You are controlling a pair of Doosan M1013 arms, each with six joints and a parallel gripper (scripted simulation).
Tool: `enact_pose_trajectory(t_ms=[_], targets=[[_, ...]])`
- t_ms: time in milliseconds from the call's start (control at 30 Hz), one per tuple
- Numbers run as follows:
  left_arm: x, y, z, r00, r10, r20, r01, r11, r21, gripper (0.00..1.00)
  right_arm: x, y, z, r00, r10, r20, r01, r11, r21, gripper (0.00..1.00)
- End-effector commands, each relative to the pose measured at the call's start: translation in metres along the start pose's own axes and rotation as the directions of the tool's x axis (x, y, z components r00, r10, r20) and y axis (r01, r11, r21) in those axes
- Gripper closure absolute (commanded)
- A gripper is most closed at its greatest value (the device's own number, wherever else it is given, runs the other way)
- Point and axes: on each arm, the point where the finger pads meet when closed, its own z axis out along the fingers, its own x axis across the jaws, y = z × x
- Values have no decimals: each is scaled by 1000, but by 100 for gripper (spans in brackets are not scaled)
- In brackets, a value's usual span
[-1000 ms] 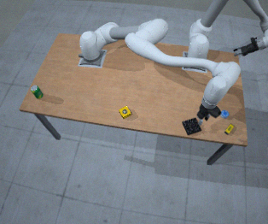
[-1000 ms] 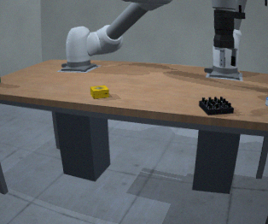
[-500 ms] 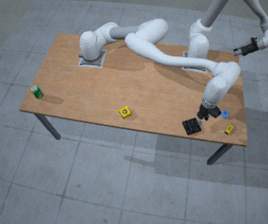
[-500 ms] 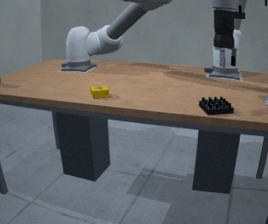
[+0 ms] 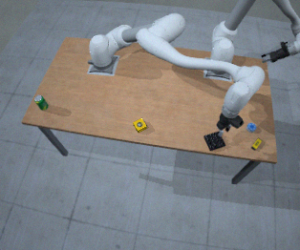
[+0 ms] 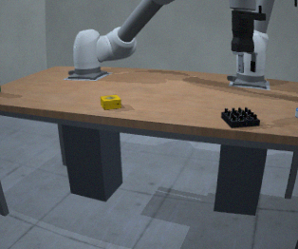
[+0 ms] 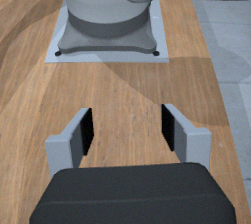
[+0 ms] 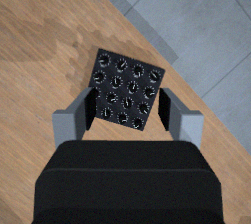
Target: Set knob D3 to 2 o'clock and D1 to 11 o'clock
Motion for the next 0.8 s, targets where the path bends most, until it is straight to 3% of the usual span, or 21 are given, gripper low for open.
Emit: enact_pose_trajectory(t_ms=[0,500,767], targets=[[0,0,0,1000,0,0,0,1000,-1,0,3,18,-2,1000,0,2,0,1000,7,0],[0,0,0,1000,0,0,0,1000,-1,0,28,155,-1,1000,0,2,0,1000,6,0],[0,0,0,1000,0,0,0,1000,-1,0,31,175,-1,1000,0,2,0,1000,6,0]])
